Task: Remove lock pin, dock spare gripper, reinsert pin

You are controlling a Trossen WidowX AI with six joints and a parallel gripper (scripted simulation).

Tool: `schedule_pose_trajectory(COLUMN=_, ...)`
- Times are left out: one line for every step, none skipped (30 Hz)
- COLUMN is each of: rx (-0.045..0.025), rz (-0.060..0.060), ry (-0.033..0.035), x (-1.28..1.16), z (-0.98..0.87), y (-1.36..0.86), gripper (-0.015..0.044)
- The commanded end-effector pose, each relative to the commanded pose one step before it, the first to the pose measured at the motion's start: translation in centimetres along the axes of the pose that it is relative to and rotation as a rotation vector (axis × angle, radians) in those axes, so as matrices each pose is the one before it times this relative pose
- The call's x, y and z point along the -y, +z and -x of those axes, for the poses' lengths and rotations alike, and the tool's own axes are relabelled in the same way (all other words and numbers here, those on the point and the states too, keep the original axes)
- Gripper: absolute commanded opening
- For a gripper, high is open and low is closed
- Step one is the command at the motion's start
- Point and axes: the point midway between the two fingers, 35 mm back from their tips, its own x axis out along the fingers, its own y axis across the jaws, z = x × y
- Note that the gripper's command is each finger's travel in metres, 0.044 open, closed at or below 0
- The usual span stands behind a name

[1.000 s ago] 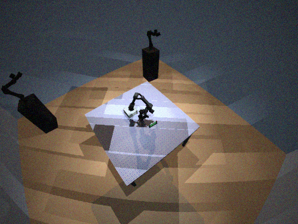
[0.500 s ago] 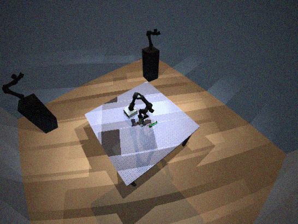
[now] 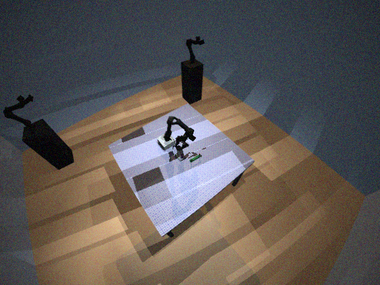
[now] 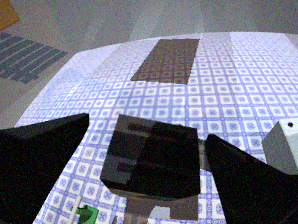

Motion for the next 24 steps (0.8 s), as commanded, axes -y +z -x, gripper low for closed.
schedule_pose_trajectory(rx=-0.00093, rz=-0.0011, ry=-0.00101, x=0.014, z=0.463, y=0.784, gripper=0.0440)
schedule_pose_trajectory(rx=0.00079, rz=0.0014, ry=0.00073, x=-0.004, z=0.120, y=0.234, gripper=0.0440)
schedule_pose_trajectory(rx=0.00080, rz=0.0014, ry=0.00073, x=-0.003, z=0.119, y=0.233, gripper=0.0440)
schedule_pose_trajectory(rx=0.00081, rz=0.0014, ry=0.00073, x=-0.002, z=0.119, y=0.233, gripper=0.0440)
schedule_pose_trajectory(rx=0.00199, rz=0.0035, ry=-0.00007, x=-0.005, z=0.052, y=0.211, gripper=0.0440)
schedule_pose_trajectory(rx=-0.00157, rz=0.0011, ry=0.00096, x=-0.002, z=0.038, y=0.133, gripper=0.0440)
schedule_pose_trajectory(rx=-0.00255, rz=0.0006, ry=0.00128, x=-0.002, z=0.041, y=0.118, gripper=0.0440)
schedule_pose_trajectory(rx=-0.00342, rz=0.0004, ry=0.00165, x=-0.005, z=0.049, y=0.132, gripper=0.0440)
schedule_pose_trajectory(rx=-0.00423, rz=0.0004, ry=0.00202, x=-0.009, z=0.058, y=0.150, gripper=0.0440)
schedule_pose_trajectory(rx=-0.00497, rz=0.0004, ry=0.00236, x=-0.011, z=0.066, y=0.166, gripper=0.0440)
schedule_pose_trajectory(rx=-0.00555, rz=0.0003, ry=0.00263, x=-0.012, z=0.072, y=0.177, gripper=0.0440)
schedule_pose_trajectory(rx=-0.00594, rz=0.0003, ry=0.00282, x=-0.015, z=0.076, y=0.181, gripper=0.0440)
schedule_pose_trajectory(rx=-0.00608, rz=0.0002, ry=0.00291, x=-0.017, z=0.077, y=0.181, gripper=0.0440)
schedule_pose_trajectory(rx=-0.00619, rz=0.0002, ry=0.00298, x=-0.017, z=0.078, y=0.181, gripper=0.0440)
schedule_pose_trajectory(rx=-0.00632, rz=0.0001, ry=0.00306, x=-0.017, z=0.079, y=0.181, gripper=0.0440)
schedule_pose_trajectory(rx=-0.00130, rz=0.0000, ry=0.00063, x=-0.040, z=0.017, y=0.043, gripper=0.0440)
schedule_pose_trajectory(rx=-0.00265, rz=0.0000, ry=0.00129, x=-0.061, z=0.035, y=0.085, gripper=0.0440)
schedule_pose_trajectory(rx=-0.00372, rz=0.0000, ry=0.00184, x=-0.073, z=0.049, y=0.119, gripper=0.0440)
schedule_pose_trajectory(rx=-0.00434, rz=0.0000, ry=0.00218, x=-0.076, z=0.057, y=0.139, gripper=0.0440)
schedule_pose_trajectory(rx=-0.00596, rz=0.0001, ry=0.00306, x=-0.097, z=0.078, y=0.192, gripper=0.0440)
schedule_pose_trajectory(rx=-0.00645, rz=0.0000, ry=0.00339, x=-0.101, z=0.087, y=0.206, gripper=0.0440)
schedule_pose_trajectory(rx=-0.00612, rz=0.0000, ry=0.00328, x=-0.090, z=0.084, y=0.194, gripper=0.0440)
schedule_pose_trajectory(rx=-0.00537, rz=0.0000, ry=0.00291, x=-0.075, z=0.074, y=0.172, gripper=0.0440)
schedule_pose_trajectory(rx=-0.00509, rz=0.0000, ry=0.00278, x=-0.067, z=0.071, y=0.161, gripper=0.0440)
